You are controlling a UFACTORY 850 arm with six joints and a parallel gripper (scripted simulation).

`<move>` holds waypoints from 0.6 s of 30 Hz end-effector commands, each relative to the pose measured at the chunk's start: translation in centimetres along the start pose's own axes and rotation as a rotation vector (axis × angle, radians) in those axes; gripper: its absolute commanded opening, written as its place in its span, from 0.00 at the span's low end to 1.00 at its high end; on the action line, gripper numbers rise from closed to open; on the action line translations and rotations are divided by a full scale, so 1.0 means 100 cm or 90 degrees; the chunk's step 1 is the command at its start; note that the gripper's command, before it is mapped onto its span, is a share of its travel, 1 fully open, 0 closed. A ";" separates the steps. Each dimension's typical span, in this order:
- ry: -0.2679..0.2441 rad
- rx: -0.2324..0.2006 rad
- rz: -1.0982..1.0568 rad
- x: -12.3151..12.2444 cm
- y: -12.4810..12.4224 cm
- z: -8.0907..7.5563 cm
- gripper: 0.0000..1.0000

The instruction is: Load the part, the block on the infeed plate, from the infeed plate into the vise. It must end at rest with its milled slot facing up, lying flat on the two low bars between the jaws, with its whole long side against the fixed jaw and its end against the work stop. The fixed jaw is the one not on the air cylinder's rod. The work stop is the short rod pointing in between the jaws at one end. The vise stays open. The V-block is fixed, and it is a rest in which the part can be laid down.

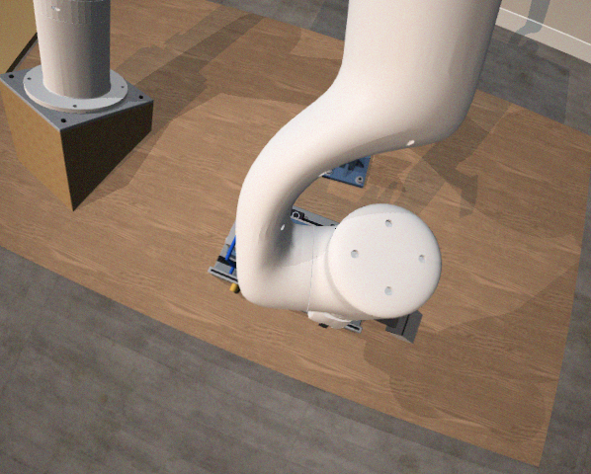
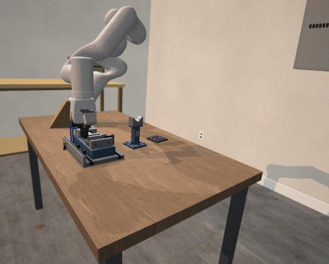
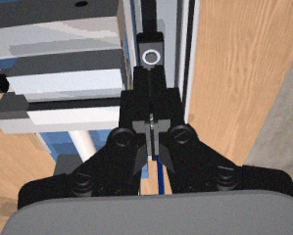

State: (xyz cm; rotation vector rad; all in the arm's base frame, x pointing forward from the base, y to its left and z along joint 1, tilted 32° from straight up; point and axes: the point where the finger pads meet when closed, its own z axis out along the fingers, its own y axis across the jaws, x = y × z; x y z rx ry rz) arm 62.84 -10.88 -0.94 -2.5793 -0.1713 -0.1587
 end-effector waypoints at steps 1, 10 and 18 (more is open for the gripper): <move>0.001 -0.001 0.000 0.001 0.000 -0.001 0.00; 0.001 -0.001 0.000 0.001 -0.001 -0.001 0.00; 0.001 -0.001 0.000 0.001 -0.003 -0.001 0.00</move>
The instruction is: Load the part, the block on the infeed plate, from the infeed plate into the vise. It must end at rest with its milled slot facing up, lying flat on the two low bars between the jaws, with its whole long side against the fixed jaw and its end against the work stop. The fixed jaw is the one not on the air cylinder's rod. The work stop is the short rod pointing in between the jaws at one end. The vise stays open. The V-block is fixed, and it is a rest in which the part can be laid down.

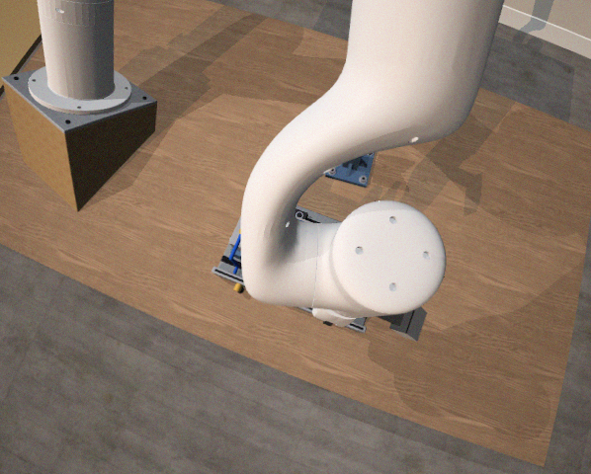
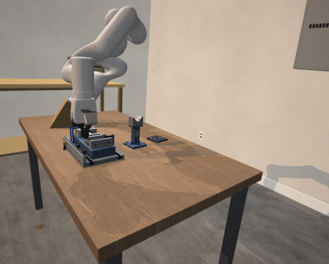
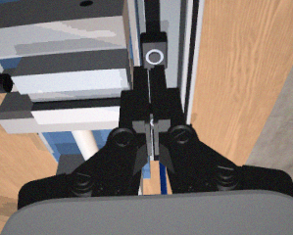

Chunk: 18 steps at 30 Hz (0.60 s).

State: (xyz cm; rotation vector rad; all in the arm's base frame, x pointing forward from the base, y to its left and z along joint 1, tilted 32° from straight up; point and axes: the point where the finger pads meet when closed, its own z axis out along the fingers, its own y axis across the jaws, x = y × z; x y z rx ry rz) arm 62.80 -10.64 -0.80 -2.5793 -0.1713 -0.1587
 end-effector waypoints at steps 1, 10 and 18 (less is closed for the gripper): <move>0.001 -0.001 0.000 0.001 0.000 -0.001 0.00; 0.001 -0.001 0.000 0.001 -0.002 -0.001 0.00; 0.001 -0.001 0.000 0.001 -0.004 -0.001 0.00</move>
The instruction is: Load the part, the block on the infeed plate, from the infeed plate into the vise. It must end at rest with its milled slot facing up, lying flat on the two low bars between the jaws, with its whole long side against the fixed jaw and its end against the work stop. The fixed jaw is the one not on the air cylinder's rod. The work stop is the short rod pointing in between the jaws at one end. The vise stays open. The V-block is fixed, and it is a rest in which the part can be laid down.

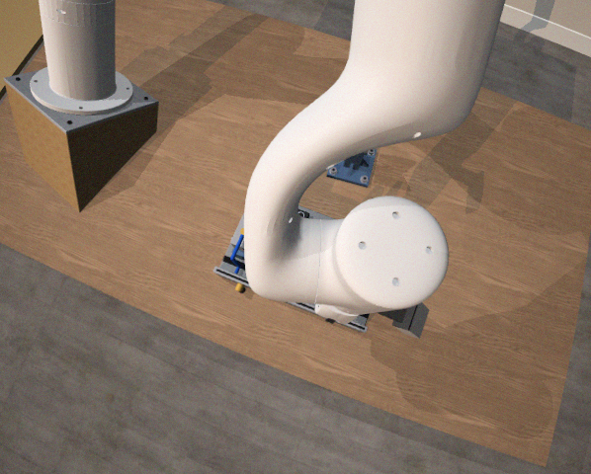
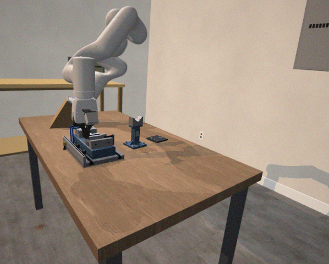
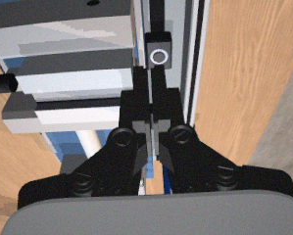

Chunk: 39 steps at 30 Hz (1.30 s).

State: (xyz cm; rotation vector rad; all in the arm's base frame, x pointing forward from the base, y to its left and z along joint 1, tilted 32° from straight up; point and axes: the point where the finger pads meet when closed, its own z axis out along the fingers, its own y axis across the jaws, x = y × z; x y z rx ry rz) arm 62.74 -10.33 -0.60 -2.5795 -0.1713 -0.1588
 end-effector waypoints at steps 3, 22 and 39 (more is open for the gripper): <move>0.001 -0.001 0.000 0.001 -0.001 -0.001 0.00; 0.001 -0.001 0.000 0.001 -0.006 -0.001 0.00; 0.001 -0.001 0.000 0.001 -0.011 -0.001 0.00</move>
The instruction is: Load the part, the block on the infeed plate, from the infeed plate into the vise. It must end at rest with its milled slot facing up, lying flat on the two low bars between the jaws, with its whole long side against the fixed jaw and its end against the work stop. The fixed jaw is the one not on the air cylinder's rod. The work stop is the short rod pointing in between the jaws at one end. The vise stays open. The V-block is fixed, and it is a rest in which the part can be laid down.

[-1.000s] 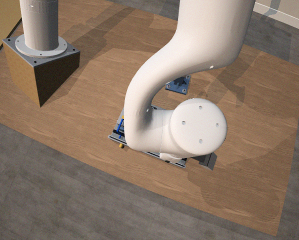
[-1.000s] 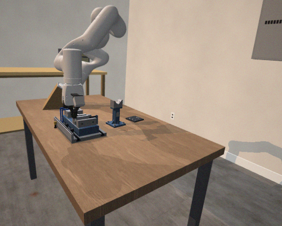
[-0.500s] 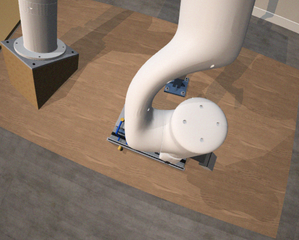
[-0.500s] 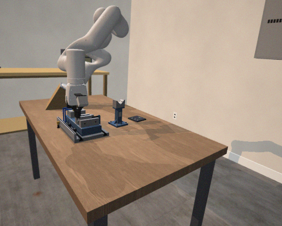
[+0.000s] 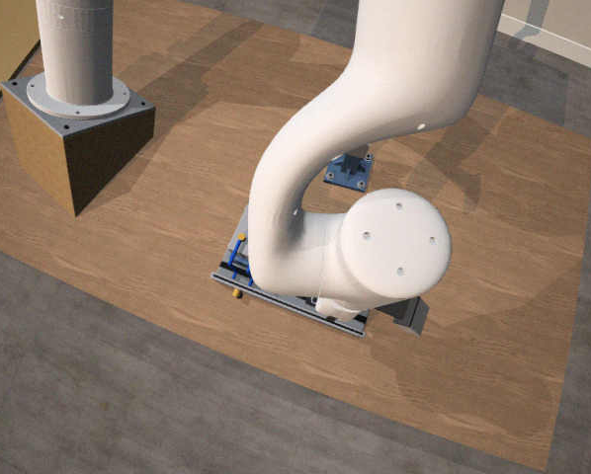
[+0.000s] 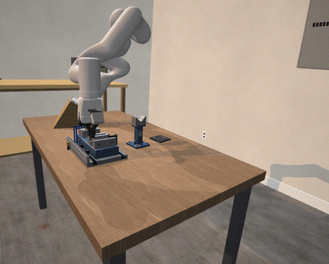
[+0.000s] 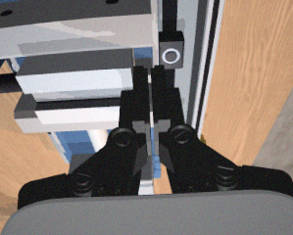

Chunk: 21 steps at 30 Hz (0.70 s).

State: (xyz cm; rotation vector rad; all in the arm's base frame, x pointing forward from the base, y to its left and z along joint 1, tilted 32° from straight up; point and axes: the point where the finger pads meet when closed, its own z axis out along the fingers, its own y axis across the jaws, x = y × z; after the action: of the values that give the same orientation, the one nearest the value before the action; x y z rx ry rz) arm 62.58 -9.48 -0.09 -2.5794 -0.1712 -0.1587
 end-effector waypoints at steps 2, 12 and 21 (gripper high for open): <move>0.001 -0.001 0.000 0.001 -0.001 -0.001 0.00; 0.001 -0.001 0.000 0.001 -0.003 -0.001 0.00; 0.001 -0.001 0.000 0.001 -0.006 -0.001 0.00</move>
State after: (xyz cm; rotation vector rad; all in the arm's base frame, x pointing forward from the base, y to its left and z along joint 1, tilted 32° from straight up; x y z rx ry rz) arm 62.50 -9.03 0.19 -2.5794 -0.1713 -0.1587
